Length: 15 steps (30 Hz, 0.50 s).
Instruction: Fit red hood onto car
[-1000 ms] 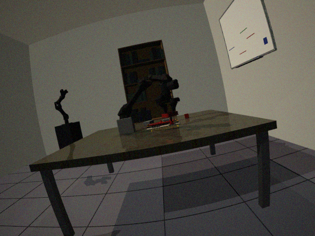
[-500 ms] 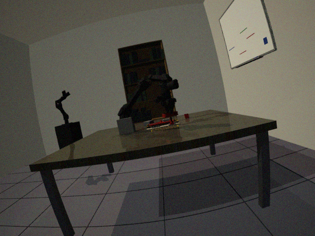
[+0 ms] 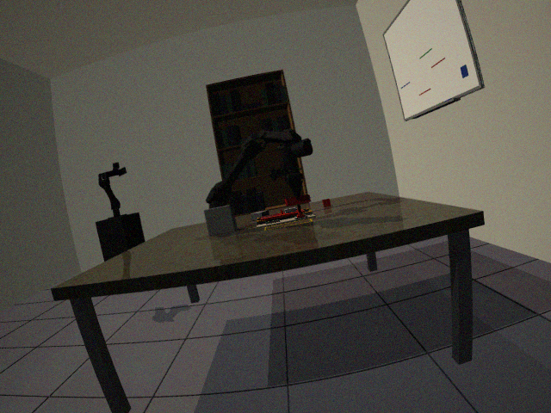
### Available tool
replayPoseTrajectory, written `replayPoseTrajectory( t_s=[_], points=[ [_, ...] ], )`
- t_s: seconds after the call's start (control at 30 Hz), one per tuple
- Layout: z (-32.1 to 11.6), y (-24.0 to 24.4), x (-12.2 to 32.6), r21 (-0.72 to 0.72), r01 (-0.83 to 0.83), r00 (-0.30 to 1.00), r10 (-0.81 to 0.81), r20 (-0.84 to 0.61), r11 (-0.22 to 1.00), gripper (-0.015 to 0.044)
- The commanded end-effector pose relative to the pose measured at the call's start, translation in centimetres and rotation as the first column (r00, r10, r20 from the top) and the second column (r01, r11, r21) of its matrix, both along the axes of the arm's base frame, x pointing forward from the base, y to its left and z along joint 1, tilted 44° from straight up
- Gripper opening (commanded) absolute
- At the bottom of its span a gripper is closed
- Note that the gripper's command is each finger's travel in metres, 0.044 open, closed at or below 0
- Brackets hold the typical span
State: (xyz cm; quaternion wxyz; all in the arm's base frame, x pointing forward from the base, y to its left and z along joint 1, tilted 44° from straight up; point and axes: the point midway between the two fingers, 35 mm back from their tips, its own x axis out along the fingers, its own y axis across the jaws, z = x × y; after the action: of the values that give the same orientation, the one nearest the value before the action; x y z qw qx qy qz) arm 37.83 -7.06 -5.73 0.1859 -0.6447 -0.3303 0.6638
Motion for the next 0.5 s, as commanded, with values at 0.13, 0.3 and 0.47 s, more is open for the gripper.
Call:
replayPoseTrajectory(
  t_s=[0.13, 0.3, 0.47],
  points=[
    [-2.2, 1.9, -0.1, 0.000, 0.009, 1.000, -0.009, -0.008, 1.000, 0.0000],
    [-4.1, 3.8, -0.5, 0.001, 0.008, 1.000, -0.008, -0.008, 1.000, 0.0000],
    [-5.4, 5.1, -0.8, 0.003, 0.008, 1.000, -0.008, -0.008, 1.000, 0.0000]
  ],
)
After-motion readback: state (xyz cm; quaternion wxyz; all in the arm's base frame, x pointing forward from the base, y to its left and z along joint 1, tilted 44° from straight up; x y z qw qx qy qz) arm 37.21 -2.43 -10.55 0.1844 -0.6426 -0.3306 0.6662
